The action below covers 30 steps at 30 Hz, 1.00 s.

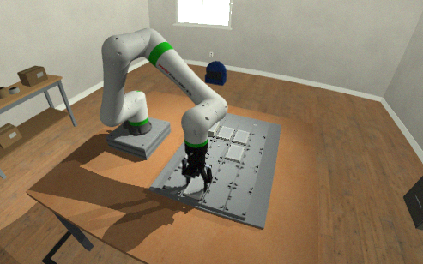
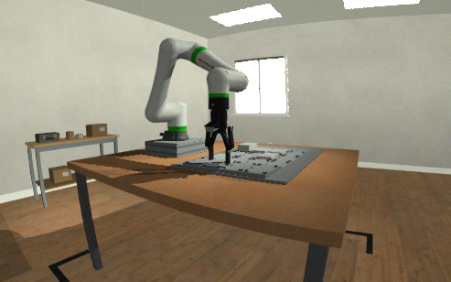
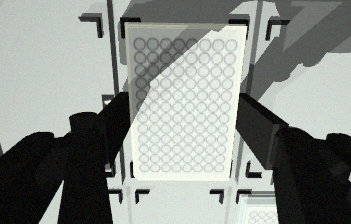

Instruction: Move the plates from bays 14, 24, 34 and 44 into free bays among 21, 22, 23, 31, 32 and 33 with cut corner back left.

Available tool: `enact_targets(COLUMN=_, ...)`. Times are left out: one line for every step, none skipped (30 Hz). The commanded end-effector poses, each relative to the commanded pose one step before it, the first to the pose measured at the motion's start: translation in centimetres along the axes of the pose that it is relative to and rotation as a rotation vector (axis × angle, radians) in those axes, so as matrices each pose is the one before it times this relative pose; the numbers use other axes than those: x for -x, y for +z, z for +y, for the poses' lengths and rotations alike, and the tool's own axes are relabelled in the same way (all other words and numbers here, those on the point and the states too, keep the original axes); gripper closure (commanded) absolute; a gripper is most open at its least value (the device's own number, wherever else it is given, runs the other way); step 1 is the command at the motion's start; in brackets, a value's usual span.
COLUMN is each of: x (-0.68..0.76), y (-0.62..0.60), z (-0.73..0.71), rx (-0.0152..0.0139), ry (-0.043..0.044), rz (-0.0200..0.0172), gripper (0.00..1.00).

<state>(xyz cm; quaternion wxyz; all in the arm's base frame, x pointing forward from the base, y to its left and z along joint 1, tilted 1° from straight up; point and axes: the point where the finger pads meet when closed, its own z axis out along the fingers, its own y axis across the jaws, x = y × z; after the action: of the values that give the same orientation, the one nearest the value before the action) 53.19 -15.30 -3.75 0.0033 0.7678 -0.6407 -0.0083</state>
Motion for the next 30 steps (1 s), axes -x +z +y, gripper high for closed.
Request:
enact_targets(x=-0.039, y=-0.104, z=-0.071, rx=-0.00185, ry=-0.00025, rz=0.00106, gripper=0.9)
enact_targets(x=0.0, y=0.0, z=0.0, rx=0.0, ry=0.0, rz=0.0, gripper=0.9)
enact_targets(x=0.0, y=0.0, z=0.0, rx=0.0, ry=0.0, rz=0.0, gripper=0.9)
enact_targets(x=0.0, y=0.0, z=0.0, rx=0.0, ry=0.0, rz=0.0, gripper=0.9)
enact_targets(x=0.0, y=0.0, z=0.0, rx=0.0, ry=0.0, rz=0.0, gripper=0.9)
enact_targets(x=0.0, y=0.0, z=0.0, rx=0.0, ry=0.0, rz=0.0, gripper=0.9)
enact_targets(x=0.0, y=0.0, z=0.0, rx=0.0, ry=0.0, rz=0.0, gripper=0.9)
enact_targets(x=0.0, y=0.0, z=0.0, rx=0.0, ry=0.0, rz=0.0, gripper=0.9)
enact_targets(x=0.0, y=0.0, z=0.0, rx=0.0, ry=0.0, rz=0.0, gripper=0.9)
enact_targets(x=0.0, y=0.0, z=0.0, rx=0.0, ry=0.0, rz=0.0, gripper=0.9)
enact_targets(x=0.0, y=0.0, z=0.0, rx=0.0, ry=0.0, rz=0.0, gripper=0.9)
enact_targets(x=0.0, y=0.0, z=0.0, rx=0.0, ry=0.0, rz=0.0, gripper=0.9)
enact_targets(x=0.0, y=0.0, z=0.0, rx=0.0, ry=0.0, rz=0.0, gripper=0.9)
enact_targets(x=0.0, y=0.0, z=0.0, rx=0.0, ry=0.0, rz=0.0, gripper=0.9)
enact_targets(x=0.0, y=0.0, z=0.0, rx=0.0, ry=0.0, rz=0.0, gripper=0.9)
enact_targets(x=0.0, y=0.0, z=0.0, rx=0.0, ry=0.0, rz=0.0, gripper=0.9)
enact_targets(x=0.0, y=0.0, z=0.0, rx=0.0, ry=0.0, rz=0.0, gripper=0.9)
enact_targets(x=0.0, y=0.0, z=0.0, rx=0.0, ry=0.0, rz=0.0, gripper=0.9)
enact_targets(x=0.0, y=0.0, z=0.0, rx=0.0, ry=0.0, rz=0.0, gripper=0.9)
enact_targets(x=0.0, y=0.0, z=0.0, rx=0.0, ry=0.0, rz=0.0, gripper=0.9)
enact_targets(x=0.0, y=0.0, z=0.0, rx=0.0, ry=0.0, rz=0.0, gripper=0.9)
enact_targets(x=-0.003, y=-0.036, z=-0.002, rx=-0.00005, ry=0.00003, rz=0.00006, gripper=0.9)
enact_targets(x=0.0, y=-0.033, z=0.0, rx=0.0, ry=0.0, rz=0.0, gripper=0.9)
enact_targets(x=0.0, y=-0.033, z=0.0, rx=0.0, ry=0.0, rz=0.0, gripper=0.9)
enact_targets(x=0.0, y=-0.033, z=0.0, rx=0.0, ry=0.0, rz=0.0, gripper=0.9)
enact_targets(x=0.0, y=-0.033, z=0.0, rx=0.0, ry=0.0, rz=0.0, gripper=0.9)
enact_targets(x=0.0, y=-0.033, z=0.0, rx=0.0, ry=0.0, rz=0.0, gripper=0.9)
enact_targets(x=0.0, y=-0.033, z=0.0, rx=0.0, ry=0.0, rz=0.0, gripper=0.9)
enact_targets(x=0.0, y=-0.033, z=0.0, rx=0.0, ry=0.0, rz=0.0, gripper=0.9)
enact_targets(x=0.0, y=-0.033, z=0.0, rx=0.0, ry=0.0, rz=0.0, gripper=0.9)
